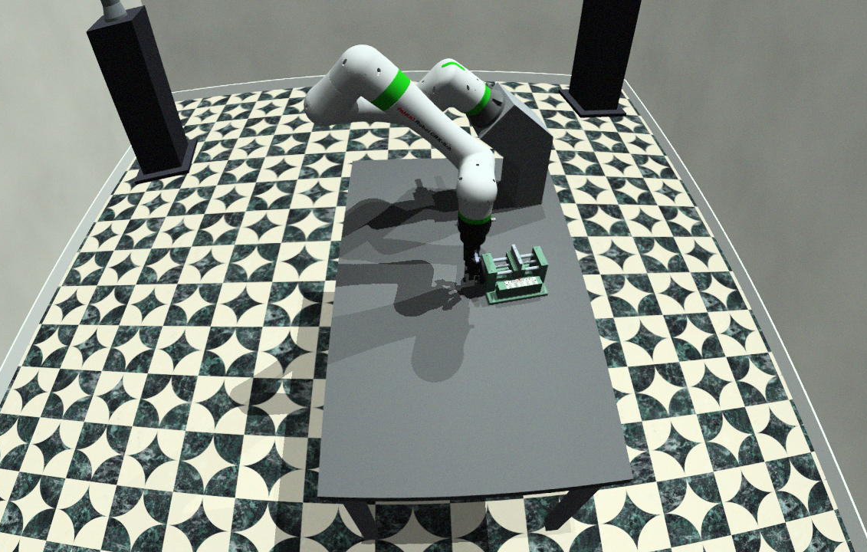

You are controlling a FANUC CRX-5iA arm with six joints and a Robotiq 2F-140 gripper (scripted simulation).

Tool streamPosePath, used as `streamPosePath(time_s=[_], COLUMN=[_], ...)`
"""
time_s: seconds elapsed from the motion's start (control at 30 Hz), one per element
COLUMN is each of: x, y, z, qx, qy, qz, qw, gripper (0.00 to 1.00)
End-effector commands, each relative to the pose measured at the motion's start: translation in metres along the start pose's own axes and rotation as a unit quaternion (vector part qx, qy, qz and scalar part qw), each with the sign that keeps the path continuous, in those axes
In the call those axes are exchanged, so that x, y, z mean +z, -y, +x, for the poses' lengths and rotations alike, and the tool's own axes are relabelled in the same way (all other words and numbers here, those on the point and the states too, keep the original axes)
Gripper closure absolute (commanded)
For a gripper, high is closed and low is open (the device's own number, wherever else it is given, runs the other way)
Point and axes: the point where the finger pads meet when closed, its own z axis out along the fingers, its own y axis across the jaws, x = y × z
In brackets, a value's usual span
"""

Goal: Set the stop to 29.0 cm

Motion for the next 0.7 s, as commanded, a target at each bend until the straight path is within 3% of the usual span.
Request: streamPosePath(time_s=[0.0, 0.67], x=[0.0001, 0.0003], y=[-0.0008, -0.0055], z=[-0.0001, -0.0001], qx=[0.0, 0.0], qy=[0.0, 0.0], qz=[0.0, 0.0], qw=[1.0, 1.0], gripper=[0.96, 0.96])
